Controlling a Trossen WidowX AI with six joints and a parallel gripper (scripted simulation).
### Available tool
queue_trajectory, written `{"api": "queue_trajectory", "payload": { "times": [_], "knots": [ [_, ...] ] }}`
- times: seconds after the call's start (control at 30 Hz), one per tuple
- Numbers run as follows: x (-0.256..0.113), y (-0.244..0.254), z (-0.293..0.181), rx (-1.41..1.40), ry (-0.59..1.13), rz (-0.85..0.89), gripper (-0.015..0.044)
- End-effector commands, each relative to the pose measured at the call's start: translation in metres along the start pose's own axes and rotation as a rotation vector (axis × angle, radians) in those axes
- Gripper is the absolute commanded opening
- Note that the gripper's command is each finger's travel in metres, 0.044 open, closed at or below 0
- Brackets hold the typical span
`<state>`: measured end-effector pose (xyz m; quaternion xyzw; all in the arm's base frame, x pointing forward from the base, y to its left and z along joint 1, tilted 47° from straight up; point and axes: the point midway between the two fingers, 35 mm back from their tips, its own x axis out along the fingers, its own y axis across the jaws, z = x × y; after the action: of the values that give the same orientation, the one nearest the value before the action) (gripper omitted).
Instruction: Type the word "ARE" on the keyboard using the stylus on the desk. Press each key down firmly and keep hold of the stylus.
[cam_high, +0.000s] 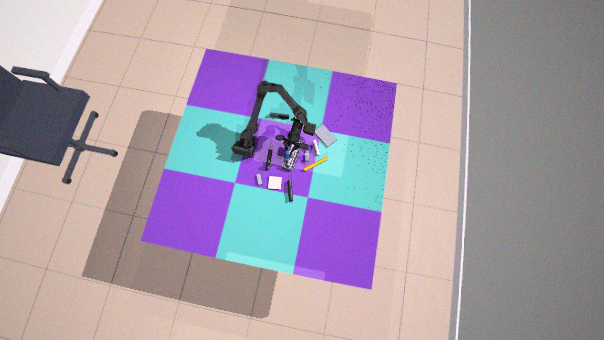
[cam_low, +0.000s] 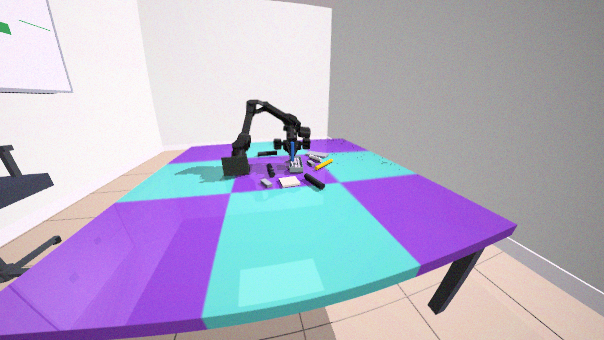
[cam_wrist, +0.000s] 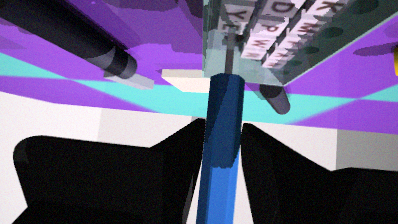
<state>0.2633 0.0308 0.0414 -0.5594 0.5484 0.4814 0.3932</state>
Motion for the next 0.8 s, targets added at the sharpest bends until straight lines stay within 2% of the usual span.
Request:
{"api": "queue_trajectory", "payload": {
  "times": [0.0, 0.4, 0.77],
  "knots": [
    [0.0, 0.0, 0.0, 0.004, -0.004, -0.001, 0.0081],
    [-0.018, 0.0, -0.031, 0.004, -0.003, -0.001, 0.0081],
    [-0.018, -0.001, -0.029, 0.007, -0.007, -0.001, 0.0081]
  ]
}}
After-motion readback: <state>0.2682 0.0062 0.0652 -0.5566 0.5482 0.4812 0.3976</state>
